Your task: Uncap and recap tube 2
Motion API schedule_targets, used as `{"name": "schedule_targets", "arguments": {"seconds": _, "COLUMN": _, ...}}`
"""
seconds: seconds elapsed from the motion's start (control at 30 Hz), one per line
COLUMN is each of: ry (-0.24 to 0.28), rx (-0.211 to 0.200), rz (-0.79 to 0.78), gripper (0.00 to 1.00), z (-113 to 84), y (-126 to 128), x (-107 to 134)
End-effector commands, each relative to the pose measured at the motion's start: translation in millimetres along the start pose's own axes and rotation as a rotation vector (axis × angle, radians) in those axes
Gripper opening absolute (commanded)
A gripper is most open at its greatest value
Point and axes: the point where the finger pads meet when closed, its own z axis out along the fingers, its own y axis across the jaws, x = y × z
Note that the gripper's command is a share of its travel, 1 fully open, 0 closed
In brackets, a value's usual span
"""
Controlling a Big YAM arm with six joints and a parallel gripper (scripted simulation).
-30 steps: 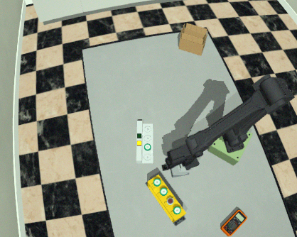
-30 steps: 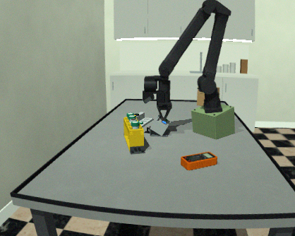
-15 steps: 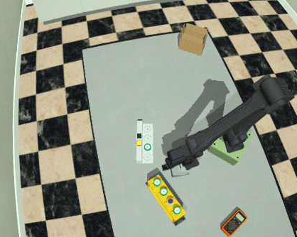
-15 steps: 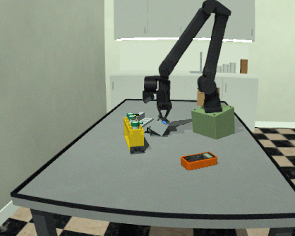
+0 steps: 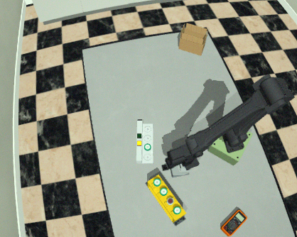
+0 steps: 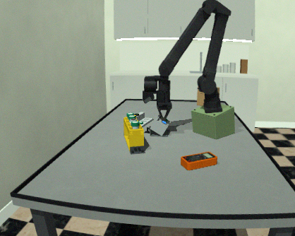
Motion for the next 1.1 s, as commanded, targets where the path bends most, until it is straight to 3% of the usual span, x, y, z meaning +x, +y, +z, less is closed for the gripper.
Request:
{"name": "schedule_targets", "arguments": {"seconds": 0.0, "ry": 0.015, "rx": -0.005, "rz": -0.003, "gripper": 0.00, "z": 8.7, "y": 2.8, "x": 4.4}}
{"name": "schedule_targets", "arguments": {"seconds": 0.23, "ry": 0.015, "rx": -0.005, "rz": -0.003, "gripper": 0.00, "z": 8.7, "y": 2.8, "x": 4.4}}
{"name": "schedule_targets", "arguments": {"seconds": 0.27, "ry": -0.007, "rx": -0.001, "rz": -0.002, "gripper": 0.00, "z": 1.7, "y": 0.4, "x": -6.5}}
{"name": "schedule_targets", "arguments": {"seconds": 0.3, "ry": 0.015, "rx": -0.005, "rz": -0.003, "gripper": 0.00, "z": 9.4, "y": 3.2, "x": 4.4}}
{"name": "schedule_targets", "arguments": {"seconds": 1.07, "ry": 0.015, "rx": -0.005, "rz": -0.006, "gripper": 0.00, "z": 10.3, "y": 3.2, "x": 4.5}}
